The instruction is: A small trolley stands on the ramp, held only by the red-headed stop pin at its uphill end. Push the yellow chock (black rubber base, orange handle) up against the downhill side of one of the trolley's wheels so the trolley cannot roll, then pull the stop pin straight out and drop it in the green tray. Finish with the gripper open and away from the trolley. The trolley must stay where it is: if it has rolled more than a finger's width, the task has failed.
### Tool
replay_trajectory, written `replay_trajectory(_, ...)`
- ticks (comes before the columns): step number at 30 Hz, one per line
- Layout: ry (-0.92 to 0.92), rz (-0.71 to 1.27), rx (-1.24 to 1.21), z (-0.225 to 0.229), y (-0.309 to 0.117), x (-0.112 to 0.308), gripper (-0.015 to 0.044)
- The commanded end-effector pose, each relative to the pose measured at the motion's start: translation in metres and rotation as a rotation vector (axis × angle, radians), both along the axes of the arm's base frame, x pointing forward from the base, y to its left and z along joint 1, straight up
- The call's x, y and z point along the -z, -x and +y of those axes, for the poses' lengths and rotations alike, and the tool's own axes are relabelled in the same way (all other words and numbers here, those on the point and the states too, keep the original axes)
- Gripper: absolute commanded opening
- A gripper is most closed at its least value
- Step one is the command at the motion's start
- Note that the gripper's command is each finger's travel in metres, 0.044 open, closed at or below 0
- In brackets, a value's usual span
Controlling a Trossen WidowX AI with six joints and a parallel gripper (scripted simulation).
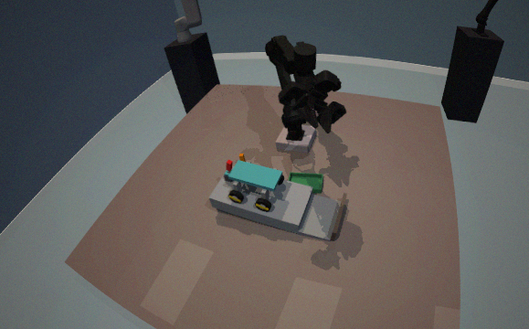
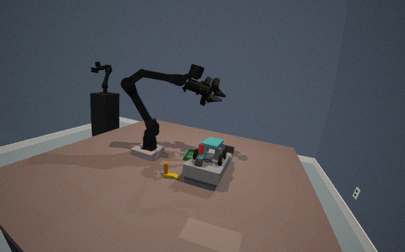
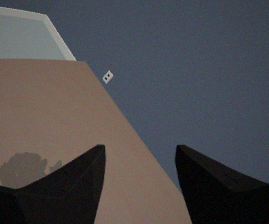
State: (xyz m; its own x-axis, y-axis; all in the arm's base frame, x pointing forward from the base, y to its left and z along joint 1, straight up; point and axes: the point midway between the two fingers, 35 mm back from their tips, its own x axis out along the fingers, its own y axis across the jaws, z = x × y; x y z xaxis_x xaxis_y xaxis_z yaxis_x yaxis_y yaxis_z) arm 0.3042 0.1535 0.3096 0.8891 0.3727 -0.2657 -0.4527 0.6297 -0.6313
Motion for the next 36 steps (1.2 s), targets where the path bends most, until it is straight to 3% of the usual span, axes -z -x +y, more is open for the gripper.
replay_trajectory(1,0.146,0.039,0.035,-0.024,-0.014,0.018,0.0190)
replay_trajectory(16,0.638,0.293,0.099,-0.142,-0.027,0.077,0.0190)
replay_trajectory(36,0.961,0.767,-0.136,-0.273,0.041,0.143,0.0190)
